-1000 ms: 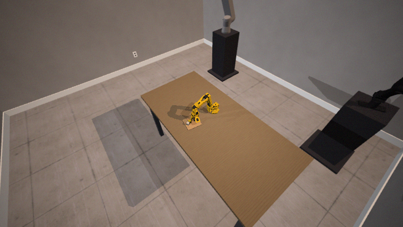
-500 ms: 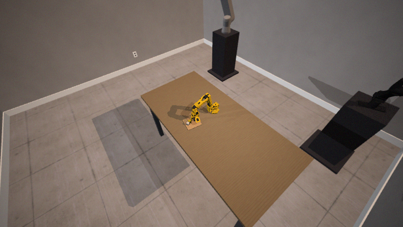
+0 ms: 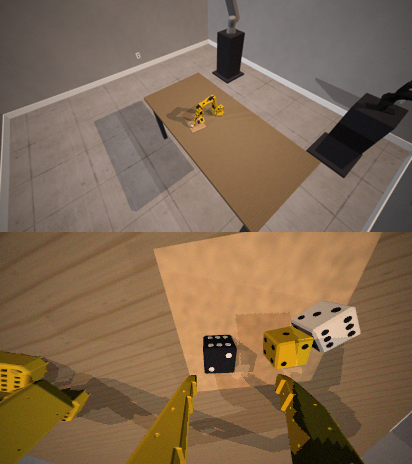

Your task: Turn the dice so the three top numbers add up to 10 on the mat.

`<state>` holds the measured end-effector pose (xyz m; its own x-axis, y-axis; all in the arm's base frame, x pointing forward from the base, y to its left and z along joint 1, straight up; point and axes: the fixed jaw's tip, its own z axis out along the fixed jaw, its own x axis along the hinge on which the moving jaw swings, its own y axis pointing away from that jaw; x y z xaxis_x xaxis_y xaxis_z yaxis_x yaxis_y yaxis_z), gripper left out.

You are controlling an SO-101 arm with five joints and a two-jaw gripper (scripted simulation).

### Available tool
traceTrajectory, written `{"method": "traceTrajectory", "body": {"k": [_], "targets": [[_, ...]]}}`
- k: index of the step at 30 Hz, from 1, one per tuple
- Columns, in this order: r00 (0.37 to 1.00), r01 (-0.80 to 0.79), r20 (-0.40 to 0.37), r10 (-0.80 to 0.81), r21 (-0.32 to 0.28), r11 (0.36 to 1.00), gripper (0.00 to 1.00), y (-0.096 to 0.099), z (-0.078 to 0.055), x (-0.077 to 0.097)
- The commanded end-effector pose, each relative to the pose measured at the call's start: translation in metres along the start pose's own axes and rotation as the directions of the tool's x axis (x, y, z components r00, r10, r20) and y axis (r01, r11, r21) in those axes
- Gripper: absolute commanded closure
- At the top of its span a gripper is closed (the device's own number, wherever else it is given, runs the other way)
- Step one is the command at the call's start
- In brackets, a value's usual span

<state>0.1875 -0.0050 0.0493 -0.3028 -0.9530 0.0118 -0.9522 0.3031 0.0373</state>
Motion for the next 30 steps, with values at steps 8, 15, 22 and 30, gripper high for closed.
{"method": "traceTrajectory", "body": {"k": [8,15,22,30], "targets": [[1.0,-0.001,0.02,0.0,0.064,0.998,0.67,-0.004,-0.0278,-0.0032],[1.0,-0.001,0.02,0.0,0.064,0.998,0.67,-0.004,-0.0278,-0.0032],[1.0,-0.001,0.02,0.0,0.064,0.998,0.67,-0.004,-0.0278,-0.0032],[1.0,-0.002,0.02,0.001,0.064,0.998,0.67,-0.0041,-0.0278,-0.0032]]}}
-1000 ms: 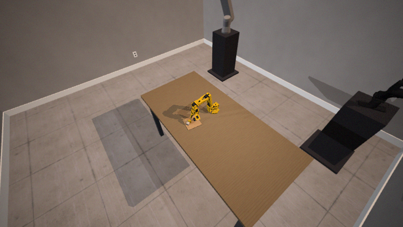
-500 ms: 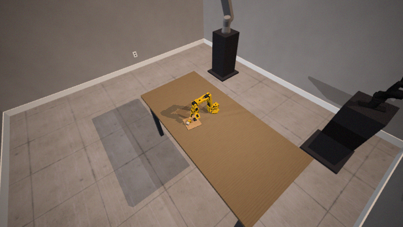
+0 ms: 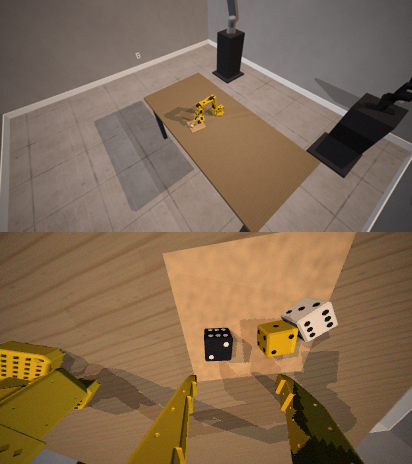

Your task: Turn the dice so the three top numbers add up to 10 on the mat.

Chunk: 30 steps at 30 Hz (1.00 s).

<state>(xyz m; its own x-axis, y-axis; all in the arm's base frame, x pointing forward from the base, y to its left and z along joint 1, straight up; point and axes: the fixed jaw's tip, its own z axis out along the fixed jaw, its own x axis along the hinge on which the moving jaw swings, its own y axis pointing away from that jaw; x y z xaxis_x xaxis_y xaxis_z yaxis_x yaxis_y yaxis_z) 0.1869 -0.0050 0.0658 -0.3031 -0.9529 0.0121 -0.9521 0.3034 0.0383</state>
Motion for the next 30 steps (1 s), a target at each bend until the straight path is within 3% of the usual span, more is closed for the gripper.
{"method": "traceTrajectory", "body": {"k": [1,14,18,23,30], "targets": [[1.0,-0.004,0.02,0.003,0.065,0.998,0.67,-0.005,-0.011,-0.004],[0.99,-0.139,0.031,0.137,0.068,0.988,0.67,-0.012,-0.012,-0.007],[0.969,-0.248,0.041,0.245,0.068,0.966,0.67,-0.018,-0.012,-0.01],[0.91,-0.414,0.058,0.411,0.066,0.908,0.68,-0.027,-0.011,-0.014],[0.782,-0.623,0.083,0.618,0.057,0.78,0.68,-0.039,-0.01,-0.02]]}}
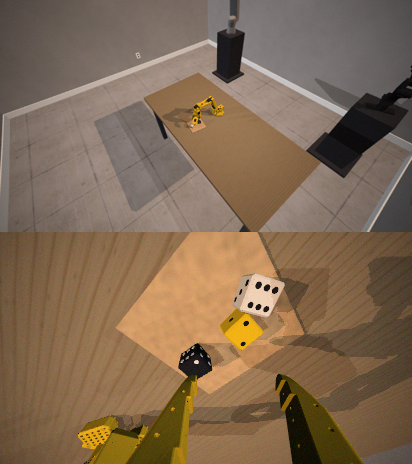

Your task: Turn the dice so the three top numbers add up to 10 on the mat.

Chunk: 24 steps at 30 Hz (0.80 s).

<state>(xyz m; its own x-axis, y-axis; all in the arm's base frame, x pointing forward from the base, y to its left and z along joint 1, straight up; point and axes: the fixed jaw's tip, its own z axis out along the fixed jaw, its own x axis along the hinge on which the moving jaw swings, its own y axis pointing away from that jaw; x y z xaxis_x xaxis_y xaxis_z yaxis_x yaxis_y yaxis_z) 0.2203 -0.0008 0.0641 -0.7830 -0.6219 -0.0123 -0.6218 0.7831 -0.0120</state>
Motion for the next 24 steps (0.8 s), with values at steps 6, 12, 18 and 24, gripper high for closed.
{"method": "traceTrajectory", "body": {"k": [6,12,18,24], "targets": [[0.958,-0.282,0.049,0.281,0.019,0.959,0.68,-0.01,-0.007,-0.019],[0.875,-0.481,0.063,0.48,0.01,0.876,0.68,-0.016,-0.003,-0.028],[0.816,-0.575,0.069,0.573,0.003,0.818,0.68,-0.019,-0.001,-0.032],[0.753,-0.656,0.074,0.654,-0.004,0.755,0.68,-0.022,0.001,-0.036]]}}
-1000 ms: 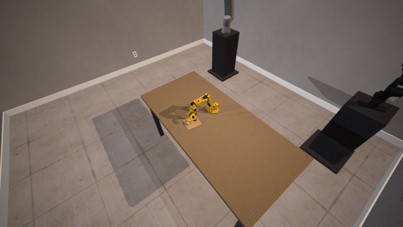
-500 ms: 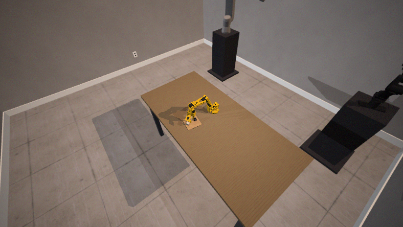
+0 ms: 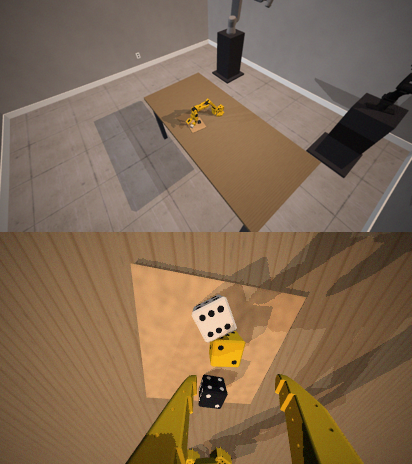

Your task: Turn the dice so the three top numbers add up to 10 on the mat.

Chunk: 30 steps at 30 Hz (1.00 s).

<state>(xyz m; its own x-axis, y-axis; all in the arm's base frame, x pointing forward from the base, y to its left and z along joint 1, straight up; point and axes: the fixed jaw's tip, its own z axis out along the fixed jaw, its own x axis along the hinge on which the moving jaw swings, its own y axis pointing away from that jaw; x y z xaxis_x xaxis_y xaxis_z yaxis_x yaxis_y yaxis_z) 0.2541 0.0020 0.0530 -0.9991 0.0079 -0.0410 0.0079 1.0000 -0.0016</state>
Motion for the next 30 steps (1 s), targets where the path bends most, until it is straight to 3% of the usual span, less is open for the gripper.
{"method": "traceTrajectory", "body": {"k": [1,28,30], "targets": [[0.998,-0.046,0.05,0.046,-0.004,0.999,0.68,0.0026,-0.0105,-0.0088],[0.996,-0.072,0.051,0.072,-0.005,0.997,0.69,0.0027,-0.01,-0.0099],[0.993,-0.083,0.085,0.083,-0.008,0.997,0.69,0.0027,-0.0176,-0.0127]]}}
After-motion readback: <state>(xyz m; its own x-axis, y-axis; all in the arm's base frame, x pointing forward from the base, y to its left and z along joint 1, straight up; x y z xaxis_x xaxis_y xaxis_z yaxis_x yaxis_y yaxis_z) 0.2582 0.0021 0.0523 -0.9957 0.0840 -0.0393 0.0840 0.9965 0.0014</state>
